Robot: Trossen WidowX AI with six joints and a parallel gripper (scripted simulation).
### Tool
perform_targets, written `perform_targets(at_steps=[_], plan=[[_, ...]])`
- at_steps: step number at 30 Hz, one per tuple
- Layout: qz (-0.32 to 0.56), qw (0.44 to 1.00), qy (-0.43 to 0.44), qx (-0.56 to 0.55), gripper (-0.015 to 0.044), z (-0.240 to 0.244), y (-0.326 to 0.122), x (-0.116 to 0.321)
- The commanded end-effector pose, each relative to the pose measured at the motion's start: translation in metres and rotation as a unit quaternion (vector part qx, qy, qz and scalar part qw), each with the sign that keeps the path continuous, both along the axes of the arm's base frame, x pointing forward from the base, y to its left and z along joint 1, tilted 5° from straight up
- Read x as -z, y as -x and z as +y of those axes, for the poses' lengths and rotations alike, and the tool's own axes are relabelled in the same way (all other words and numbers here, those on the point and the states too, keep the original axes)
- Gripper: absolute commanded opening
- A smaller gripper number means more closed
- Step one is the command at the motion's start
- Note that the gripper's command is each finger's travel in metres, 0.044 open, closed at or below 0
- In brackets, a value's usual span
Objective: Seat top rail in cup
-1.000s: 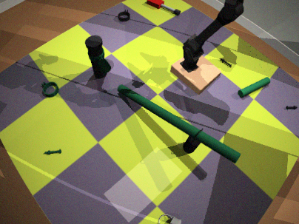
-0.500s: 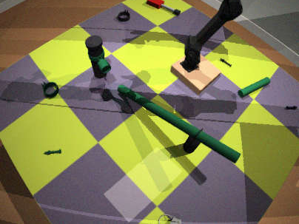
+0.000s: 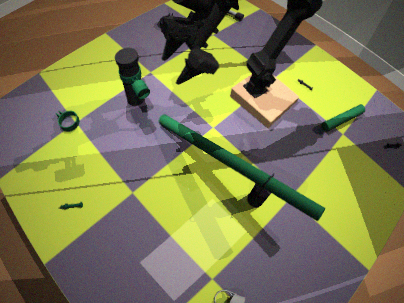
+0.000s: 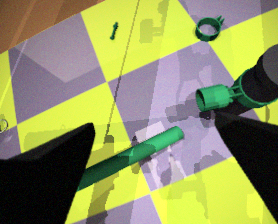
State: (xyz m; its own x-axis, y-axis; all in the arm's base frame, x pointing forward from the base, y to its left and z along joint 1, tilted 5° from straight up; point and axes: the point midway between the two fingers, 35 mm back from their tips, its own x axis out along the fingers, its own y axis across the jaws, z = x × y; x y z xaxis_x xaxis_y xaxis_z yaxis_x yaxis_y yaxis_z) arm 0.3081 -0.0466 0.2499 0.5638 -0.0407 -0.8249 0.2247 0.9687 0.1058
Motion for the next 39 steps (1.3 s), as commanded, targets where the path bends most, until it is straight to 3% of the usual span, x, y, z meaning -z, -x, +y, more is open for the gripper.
perform_targets(at_steps=[1, 10, 15, 22, 32, 39], plan=[[0.052, 0.990, 0.020, -0.127, 0.0440, 0.047, 0.009, 0.028], [0.060, 0.986, 0.028, -0.155, 0.0440, 0.054, 0.011, 0.033], [0.060, 0.962, 0.095, -0.250, 0.0440, 0.032, 0.001, 0.038], [0.060, 0.865, 0.229, -0.442, 0.0440, -0.018, -0.014, 0.048], [0.062, 0.650, 0.379, -0.655, 0.0440, -0.093, -0.019, 0.064], [0.062, 0.646, 0.381, -0.658, 0.0440, -0.095, -0.019, 0.065]])
